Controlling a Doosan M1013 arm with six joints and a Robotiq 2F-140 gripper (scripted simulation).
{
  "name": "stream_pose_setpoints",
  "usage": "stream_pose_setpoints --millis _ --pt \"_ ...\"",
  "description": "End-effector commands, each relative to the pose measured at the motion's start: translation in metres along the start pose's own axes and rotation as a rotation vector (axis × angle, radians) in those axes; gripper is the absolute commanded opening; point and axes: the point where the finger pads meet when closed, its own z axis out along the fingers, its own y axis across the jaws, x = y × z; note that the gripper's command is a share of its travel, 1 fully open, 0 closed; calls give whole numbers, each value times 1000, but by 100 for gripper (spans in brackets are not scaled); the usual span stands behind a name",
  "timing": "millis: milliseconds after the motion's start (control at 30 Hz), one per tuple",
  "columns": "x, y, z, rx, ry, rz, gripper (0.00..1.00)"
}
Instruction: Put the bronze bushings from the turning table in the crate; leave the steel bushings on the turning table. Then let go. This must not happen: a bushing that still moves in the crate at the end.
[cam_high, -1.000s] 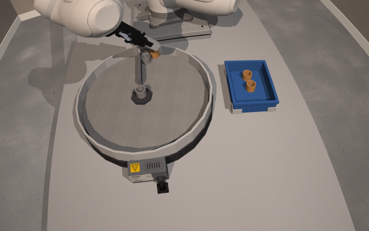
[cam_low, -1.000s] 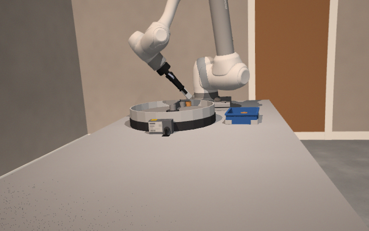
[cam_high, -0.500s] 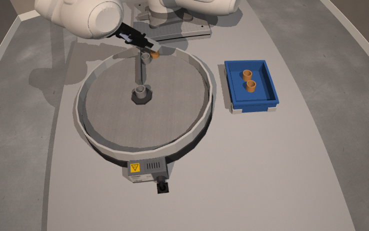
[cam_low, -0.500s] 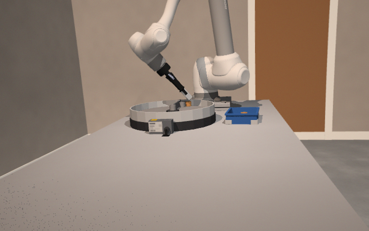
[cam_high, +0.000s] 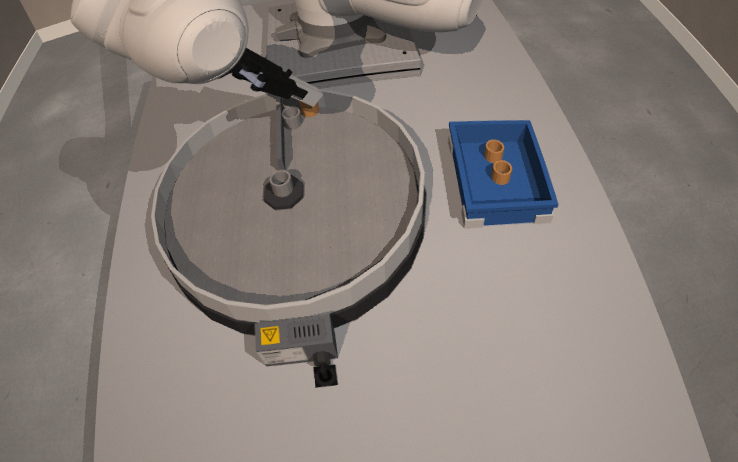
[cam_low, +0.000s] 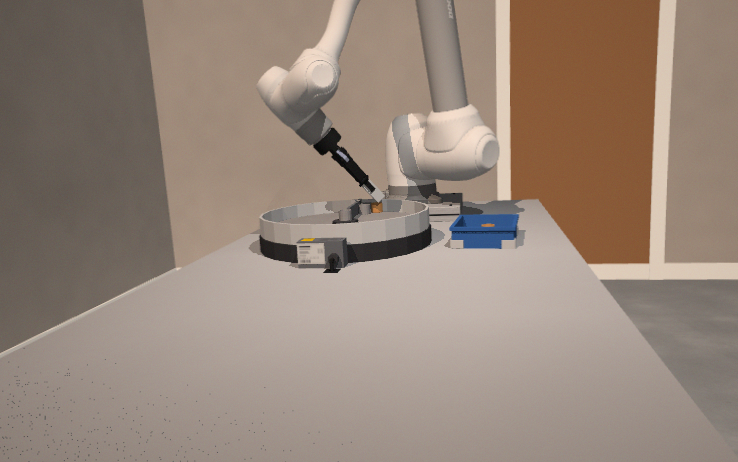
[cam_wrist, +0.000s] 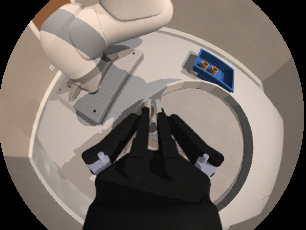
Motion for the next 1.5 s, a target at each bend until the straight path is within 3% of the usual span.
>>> stream_pose_setpoints --millis 0,1467 --pt "0 0 0 0 0 0 6" --pt "-7 0 8 0 0 0 6"
